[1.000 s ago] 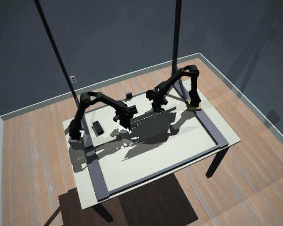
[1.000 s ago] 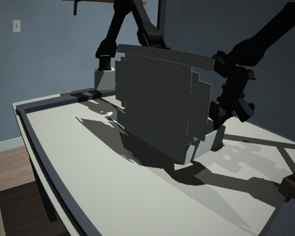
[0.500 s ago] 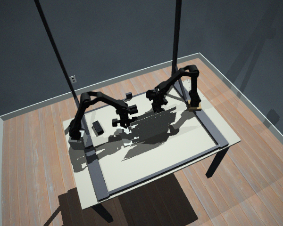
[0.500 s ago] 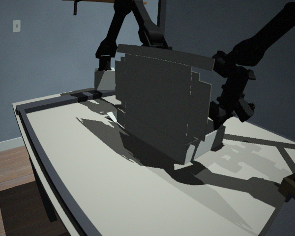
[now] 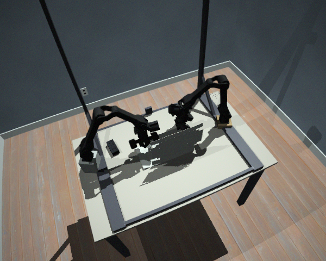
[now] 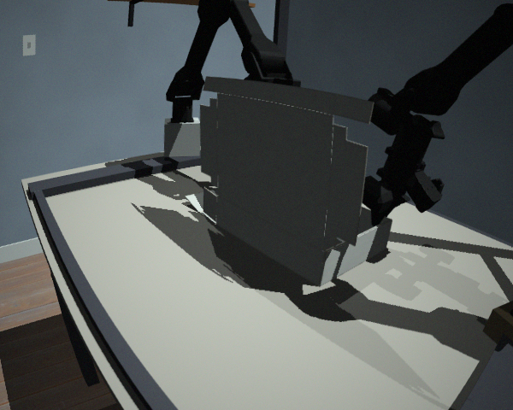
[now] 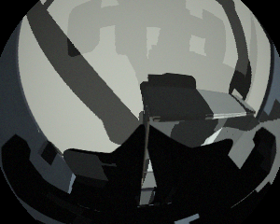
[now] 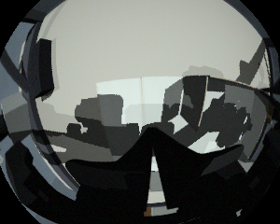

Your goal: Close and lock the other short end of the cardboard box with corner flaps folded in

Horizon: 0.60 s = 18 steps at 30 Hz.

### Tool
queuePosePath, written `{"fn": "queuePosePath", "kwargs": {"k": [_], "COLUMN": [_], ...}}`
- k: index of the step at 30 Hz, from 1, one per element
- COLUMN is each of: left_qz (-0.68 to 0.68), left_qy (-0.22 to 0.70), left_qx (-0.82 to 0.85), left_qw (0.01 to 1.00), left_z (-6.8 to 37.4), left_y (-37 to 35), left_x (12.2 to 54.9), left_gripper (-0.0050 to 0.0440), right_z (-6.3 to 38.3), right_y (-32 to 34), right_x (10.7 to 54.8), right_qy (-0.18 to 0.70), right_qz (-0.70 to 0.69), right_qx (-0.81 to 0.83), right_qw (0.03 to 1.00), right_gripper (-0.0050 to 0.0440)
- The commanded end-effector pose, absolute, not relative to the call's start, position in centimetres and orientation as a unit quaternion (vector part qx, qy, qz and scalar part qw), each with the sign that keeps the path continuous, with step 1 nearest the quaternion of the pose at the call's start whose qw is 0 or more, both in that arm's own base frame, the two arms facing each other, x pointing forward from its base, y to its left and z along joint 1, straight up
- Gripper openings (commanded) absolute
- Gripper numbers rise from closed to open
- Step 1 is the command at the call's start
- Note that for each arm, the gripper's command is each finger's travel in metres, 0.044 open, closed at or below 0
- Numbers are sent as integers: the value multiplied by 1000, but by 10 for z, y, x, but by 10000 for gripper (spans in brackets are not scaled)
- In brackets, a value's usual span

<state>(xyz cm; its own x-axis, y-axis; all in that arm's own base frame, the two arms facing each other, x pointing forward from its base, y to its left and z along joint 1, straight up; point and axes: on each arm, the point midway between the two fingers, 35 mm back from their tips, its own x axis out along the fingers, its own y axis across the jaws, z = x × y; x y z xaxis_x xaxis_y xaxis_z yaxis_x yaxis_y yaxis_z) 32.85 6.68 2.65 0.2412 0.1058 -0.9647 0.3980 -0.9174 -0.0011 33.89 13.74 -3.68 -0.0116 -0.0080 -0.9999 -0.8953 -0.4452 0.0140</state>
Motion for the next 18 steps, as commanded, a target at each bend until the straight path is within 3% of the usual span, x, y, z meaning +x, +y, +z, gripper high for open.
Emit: {"fn": "queuePosePath", "kwargs": {"k": [1,14,18], "left_qz": [-587,-587,-587], "left_qy": [159,159,159], "left_qx": [784,784,784], "left_qw": [123,123,123], "left_z": [32,32,32], "left_y": [67,67,67], "left_x": [332,332,332], "left_gripper": [5,5,5], "right_z": [-16,-16,-20], "right_y": [139,139,137], "right_x": [352,352,350], "right_qy": [361,361,371], "right_qz": [596,596,586], "right_qx": [-609,-609,-601], "right_qw": [379,379,398], "right_gripper": [0,0,95]}}
